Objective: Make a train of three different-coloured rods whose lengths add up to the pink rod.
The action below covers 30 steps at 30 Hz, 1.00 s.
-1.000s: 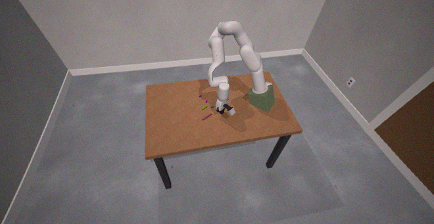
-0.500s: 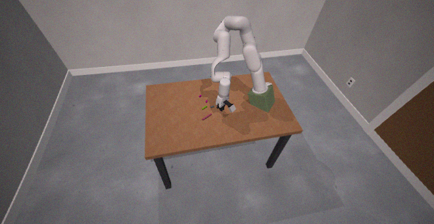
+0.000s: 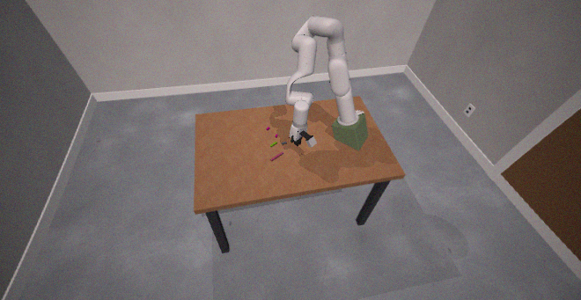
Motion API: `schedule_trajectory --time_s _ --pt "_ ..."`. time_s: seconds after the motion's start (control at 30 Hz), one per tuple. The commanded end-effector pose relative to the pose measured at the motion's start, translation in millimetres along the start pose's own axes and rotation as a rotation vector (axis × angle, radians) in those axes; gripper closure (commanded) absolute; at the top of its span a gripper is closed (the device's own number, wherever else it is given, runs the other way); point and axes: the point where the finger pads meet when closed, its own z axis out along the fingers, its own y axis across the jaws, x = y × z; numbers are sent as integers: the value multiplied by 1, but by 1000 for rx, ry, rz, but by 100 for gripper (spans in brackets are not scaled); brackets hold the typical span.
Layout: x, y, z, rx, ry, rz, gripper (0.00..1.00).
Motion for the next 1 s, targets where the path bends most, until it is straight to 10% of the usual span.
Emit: schedule_trajectory --time_s 0.0,0.97 --pt "0 1 -12 4 7 -2 96" --pt "-27 -7 -24 12 4 89 96"
